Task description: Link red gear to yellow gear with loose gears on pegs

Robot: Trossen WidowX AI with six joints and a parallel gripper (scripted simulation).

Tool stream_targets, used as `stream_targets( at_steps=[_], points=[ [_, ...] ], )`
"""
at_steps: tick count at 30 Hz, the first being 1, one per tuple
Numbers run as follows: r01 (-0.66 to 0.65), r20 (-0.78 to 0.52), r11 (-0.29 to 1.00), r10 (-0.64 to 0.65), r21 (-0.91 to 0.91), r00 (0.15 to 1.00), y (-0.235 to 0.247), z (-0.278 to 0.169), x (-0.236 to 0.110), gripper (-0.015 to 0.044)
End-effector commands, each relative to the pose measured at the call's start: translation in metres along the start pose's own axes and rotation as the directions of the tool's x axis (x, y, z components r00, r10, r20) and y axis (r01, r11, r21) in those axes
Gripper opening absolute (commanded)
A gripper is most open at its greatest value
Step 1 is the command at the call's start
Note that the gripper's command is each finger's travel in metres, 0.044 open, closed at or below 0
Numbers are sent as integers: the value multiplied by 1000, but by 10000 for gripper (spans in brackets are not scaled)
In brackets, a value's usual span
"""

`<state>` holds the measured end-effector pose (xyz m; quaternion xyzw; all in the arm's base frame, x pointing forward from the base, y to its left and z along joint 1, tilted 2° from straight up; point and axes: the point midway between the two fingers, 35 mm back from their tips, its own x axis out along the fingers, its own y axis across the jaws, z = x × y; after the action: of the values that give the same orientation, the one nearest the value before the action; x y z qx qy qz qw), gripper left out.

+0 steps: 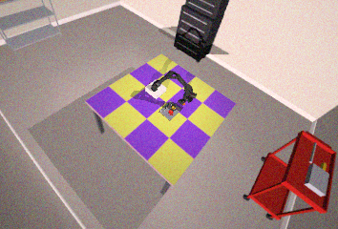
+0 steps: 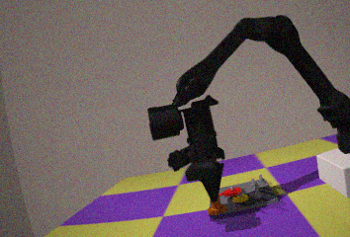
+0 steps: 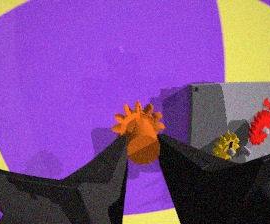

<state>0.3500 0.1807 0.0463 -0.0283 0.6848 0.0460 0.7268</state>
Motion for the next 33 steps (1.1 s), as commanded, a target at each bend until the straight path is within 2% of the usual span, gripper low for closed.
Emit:
stream_targets(
  at_steps=[1,33],
  points=[
    [-2,3,1000,2,4,1000,1,1,-9,0],
    [-3,3,1000,3,4,1000,6,-1,-92,0]
  ],
)
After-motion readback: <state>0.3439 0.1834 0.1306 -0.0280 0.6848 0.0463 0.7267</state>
